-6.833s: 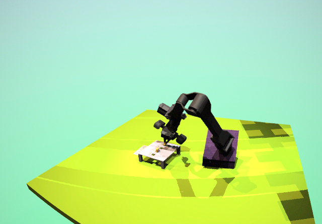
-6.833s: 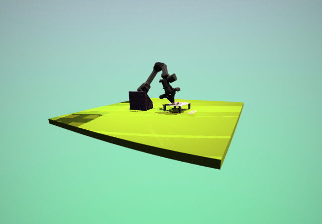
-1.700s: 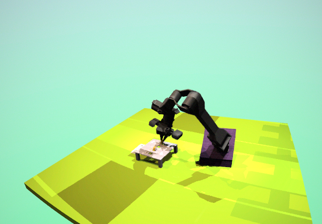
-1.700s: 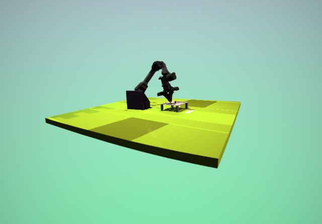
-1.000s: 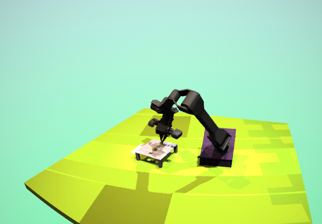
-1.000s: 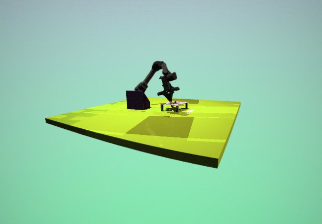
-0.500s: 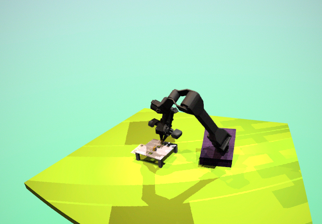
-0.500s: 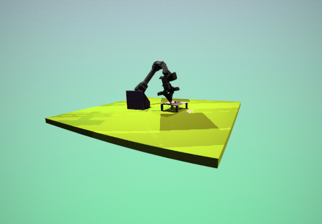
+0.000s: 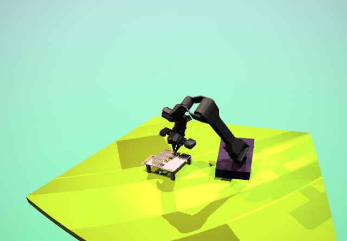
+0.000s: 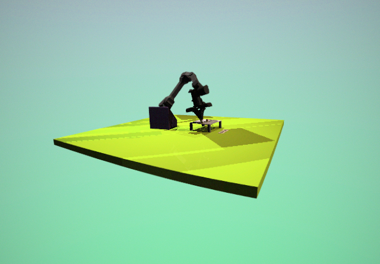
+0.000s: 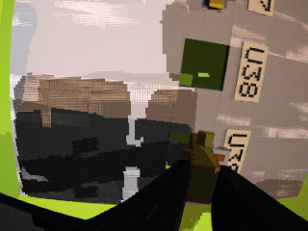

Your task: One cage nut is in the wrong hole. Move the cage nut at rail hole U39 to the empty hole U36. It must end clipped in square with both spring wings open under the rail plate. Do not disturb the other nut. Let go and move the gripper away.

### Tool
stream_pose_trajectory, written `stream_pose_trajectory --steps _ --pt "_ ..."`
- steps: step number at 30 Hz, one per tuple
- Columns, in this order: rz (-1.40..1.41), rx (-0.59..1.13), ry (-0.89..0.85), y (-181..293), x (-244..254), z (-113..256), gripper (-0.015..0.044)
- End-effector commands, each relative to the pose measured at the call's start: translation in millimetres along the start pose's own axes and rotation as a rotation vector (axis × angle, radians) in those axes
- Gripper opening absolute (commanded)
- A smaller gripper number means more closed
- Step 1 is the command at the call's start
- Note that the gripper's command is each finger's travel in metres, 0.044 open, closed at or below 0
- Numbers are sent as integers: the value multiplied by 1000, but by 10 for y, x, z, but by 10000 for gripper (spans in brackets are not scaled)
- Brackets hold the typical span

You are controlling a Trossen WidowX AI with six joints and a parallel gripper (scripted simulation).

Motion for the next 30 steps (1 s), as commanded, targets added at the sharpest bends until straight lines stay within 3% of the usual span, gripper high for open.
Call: stream_pose_trajectory --steps 1,30 --pt "1 4 -7 14 4 -7 28" --pt "1 5 -8 14 -6 29 28"
Point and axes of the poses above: the point midway between the two fingers, 35 mm back from their tips, its own z axis back along the fingers, its own x axis across the jaws, y = z × x, the point moved 2 cm from there along z, back along the fingers, and after that the axes turned 6 degrees about -z, right-handed, at the moved point
